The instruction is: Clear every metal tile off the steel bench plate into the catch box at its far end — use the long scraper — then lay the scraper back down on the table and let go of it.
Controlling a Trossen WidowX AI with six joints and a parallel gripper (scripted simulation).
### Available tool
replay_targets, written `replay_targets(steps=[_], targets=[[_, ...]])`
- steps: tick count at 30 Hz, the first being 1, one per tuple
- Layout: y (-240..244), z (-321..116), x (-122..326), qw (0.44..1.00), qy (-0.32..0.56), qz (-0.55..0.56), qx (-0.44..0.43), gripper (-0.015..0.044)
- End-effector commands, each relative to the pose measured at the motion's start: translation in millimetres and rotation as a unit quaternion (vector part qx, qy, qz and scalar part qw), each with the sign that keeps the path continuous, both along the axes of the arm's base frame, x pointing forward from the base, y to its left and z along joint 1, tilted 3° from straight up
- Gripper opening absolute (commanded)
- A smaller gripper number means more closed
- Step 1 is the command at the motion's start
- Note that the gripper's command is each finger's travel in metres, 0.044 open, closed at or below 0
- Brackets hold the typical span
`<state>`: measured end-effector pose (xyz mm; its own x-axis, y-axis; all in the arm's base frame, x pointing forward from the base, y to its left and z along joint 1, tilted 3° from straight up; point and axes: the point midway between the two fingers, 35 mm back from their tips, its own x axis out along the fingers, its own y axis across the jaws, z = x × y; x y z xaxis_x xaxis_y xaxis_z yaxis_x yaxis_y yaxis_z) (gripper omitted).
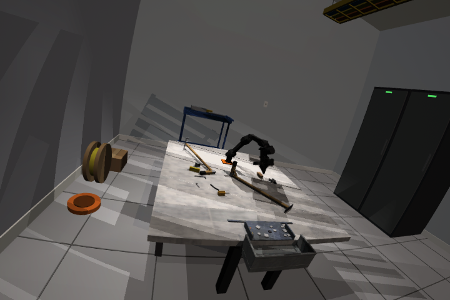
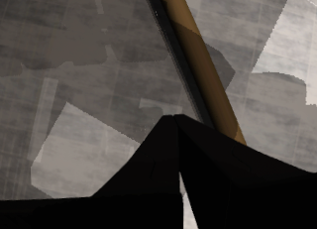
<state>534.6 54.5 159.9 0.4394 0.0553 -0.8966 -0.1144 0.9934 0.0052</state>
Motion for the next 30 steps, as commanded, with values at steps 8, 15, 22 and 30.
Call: replay_targets(steps=[8,15,22,30], targets=[[-0.1,-23.4,3.9,1.000,0.004,-0.004,-0.002,0.0000],[0.1,-39.2,5.5,1.000,0.006,-0.004,-0.001,0.0000],[0.3,-55.0,6.2,1.000,0.008,-0.004,-0.001,0.0000],[0.4,-73.2,6.1,1.000,0.011,-0.005,-0.001,0.0000]])
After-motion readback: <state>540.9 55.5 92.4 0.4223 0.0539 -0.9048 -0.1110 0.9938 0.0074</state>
